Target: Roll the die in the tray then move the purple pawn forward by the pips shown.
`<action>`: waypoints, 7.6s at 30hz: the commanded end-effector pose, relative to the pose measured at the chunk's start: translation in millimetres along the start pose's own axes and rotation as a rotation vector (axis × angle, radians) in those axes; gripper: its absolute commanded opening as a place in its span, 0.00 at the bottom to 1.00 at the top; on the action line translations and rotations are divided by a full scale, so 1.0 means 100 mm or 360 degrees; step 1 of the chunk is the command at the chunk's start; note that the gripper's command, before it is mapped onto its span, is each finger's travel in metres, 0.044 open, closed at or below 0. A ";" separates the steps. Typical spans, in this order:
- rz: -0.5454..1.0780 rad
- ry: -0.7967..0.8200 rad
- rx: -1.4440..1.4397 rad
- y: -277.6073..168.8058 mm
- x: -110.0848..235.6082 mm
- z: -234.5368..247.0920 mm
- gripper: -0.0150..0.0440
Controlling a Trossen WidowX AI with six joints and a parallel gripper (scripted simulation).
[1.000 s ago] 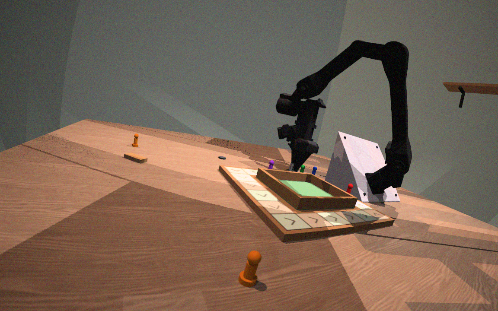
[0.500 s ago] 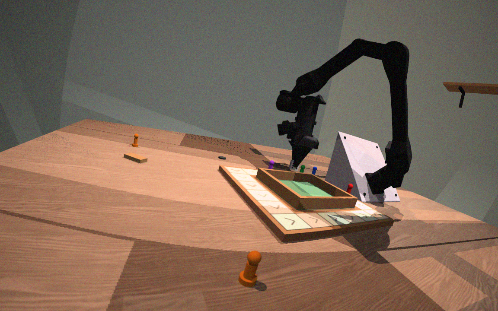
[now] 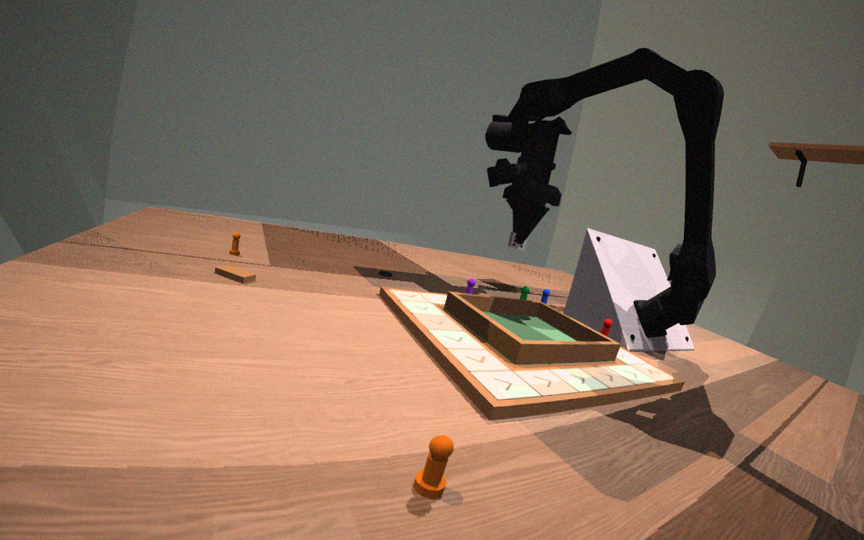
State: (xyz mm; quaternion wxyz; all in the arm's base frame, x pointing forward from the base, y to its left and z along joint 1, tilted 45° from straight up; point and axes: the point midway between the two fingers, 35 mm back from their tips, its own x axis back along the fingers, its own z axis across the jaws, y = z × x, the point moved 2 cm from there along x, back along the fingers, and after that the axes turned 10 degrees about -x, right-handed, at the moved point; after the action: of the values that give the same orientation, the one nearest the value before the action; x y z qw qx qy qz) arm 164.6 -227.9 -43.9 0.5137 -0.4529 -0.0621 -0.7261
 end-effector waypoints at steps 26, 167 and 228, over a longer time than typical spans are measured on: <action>-0.0031 -0.0022 -0.0697 0.02 0.21 0.92 0.25; -0.0023 -0.0080 -0.0263 0.09 -0.08 1.80 0.59; -0.0004 0.0007 0.1379 0.52 -0.63 1.41 0.59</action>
State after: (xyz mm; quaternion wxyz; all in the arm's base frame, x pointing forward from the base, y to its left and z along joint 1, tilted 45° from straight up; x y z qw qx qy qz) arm 293.6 -135.2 -23.0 0.6562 -0.1947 -0.3630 -0.6323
